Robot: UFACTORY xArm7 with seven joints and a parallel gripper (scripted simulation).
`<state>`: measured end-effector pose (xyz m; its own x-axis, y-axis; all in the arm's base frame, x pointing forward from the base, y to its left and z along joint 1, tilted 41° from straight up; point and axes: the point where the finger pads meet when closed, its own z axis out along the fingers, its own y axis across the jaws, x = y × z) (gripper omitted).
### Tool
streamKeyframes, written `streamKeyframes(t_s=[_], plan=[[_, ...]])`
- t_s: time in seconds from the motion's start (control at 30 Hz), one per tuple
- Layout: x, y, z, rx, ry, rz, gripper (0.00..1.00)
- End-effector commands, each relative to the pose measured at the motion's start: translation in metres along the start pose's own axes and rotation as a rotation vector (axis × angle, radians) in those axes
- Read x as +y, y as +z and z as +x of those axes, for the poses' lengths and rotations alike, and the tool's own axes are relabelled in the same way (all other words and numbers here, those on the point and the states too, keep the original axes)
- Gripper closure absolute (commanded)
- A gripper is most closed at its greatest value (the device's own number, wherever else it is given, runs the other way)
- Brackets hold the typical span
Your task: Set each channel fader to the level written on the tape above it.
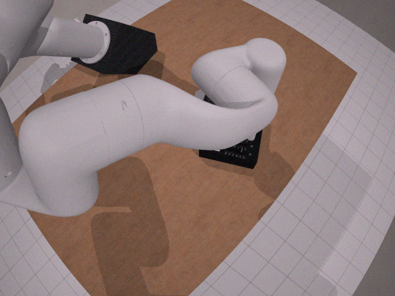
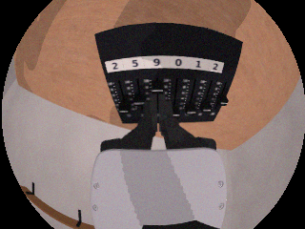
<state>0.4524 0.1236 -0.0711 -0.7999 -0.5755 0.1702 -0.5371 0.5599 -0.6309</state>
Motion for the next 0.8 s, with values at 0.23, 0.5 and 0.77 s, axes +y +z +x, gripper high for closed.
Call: streamKeyframes(t_s=[0.23,0.5,0.77], plan=[[0.0006,-0.0022,-0.0022,-0.004,-0.001,-0.001,1.00],[0.0006,-0.0022,-0.0057,-0.004,-0.001,-0.001,1.00],[0.0006,-0.0022,-0.0074,-0.004,-0.001,-0.001,1.00]])
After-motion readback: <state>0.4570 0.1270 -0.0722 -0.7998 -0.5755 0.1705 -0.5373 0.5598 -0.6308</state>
